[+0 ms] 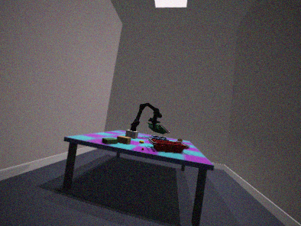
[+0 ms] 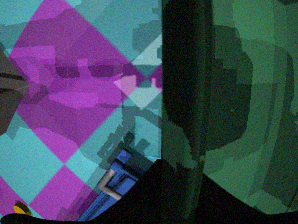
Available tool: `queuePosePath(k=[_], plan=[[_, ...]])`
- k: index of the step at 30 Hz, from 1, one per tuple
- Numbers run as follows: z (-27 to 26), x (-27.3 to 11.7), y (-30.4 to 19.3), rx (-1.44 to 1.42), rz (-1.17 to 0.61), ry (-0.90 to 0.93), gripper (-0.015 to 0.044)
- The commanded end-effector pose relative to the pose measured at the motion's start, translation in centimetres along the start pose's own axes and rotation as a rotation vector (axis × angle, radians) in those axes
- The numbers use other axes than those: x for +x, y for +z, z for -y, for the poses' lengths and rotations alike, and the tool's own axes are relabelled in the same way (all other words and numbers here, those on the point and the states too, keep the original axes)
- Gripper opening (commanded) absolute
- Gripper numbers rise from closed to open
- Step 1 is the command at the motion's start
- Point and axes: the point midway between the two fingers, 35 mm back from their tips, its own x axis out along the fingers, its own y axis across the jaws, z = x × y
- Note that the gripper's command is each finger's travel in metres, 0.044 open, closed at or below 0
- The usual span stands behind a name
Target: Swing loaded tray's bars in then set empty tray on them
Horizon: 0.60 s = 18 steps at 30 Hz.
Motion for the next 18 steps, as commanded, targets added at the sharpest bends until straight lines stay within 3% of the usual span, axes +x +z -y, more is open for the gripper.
queuePosePath(k=[1,18], plan=[[0.1,-0.8,-1.1,0.027,0.004,-0.032,0.0000],[-1.2,-0.8,-7.4,0.187,0.003,-0.033,0.0000]])
